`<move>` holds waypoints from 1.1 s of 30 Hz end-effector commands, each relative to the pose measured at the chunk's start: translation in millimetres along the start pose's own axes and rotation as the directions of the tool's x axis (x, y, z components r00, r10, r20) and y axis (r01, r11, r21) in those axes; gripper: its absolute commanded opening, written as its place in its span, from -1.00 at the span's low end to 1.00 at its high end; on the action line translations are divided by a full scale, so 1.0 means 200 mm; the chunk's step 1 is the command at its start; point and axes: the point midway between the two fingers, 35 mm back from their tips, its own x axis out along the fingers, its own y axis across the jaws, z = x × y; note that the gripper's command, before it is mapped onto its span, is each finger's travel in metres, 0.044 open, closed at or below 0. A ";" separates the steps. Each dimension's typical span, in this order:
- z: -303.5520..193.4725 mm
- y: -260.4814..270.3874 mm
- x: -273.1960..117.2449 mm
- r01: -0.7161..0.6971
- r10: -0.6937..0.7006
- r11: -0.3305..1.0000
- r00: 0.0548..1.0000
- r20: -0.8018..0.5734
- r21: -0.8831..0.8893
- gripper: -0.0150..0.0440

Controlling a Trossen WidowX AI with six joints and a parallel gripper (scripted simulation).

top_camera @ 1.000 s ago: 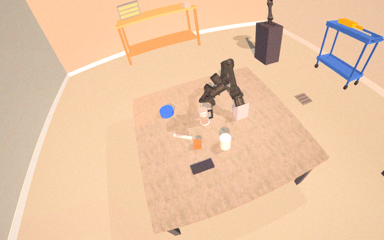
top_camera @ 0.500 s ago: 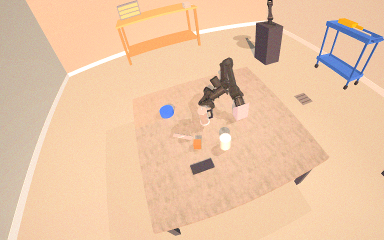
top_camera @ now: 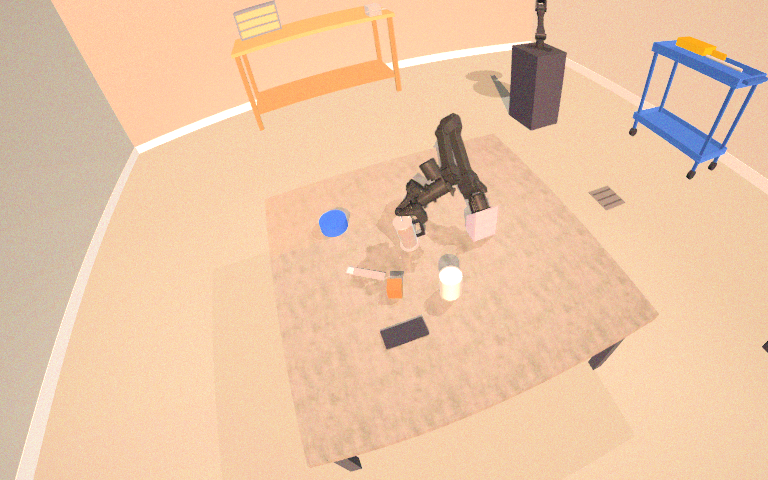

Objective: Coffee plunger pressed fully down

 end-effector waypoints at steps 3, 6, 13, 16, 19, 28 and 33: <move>-0.11 -0.01 0.04 0.014 -0.017 0.998 0.999 -0.051 -0.065 -0.09; -0.10 -0.01 0.06 0.015 -0.018 0.998 0.999 -0.051 -0.065 -0.09; -0.09 0.00 0.07 0.016 -0.019 0.998 0.999 -0.050 -0.064 -0.09; -0.09 0.00 0.07 0.016 -0.019 0.998 0.999 -0.050 -0.064 -0.09; -0.09 0.00 0.07 0.016 -0.019 0.998 0.999 -0.050 -0.064 -0.09; -0.09 0.01 0.08 0.016 -0.019 0.998 0.999 -0.050 -0.064 -0.09; -0.08 0.01 0.08 0.016 -0.019 0.998 0.999 -0.050 -0.064 -0.09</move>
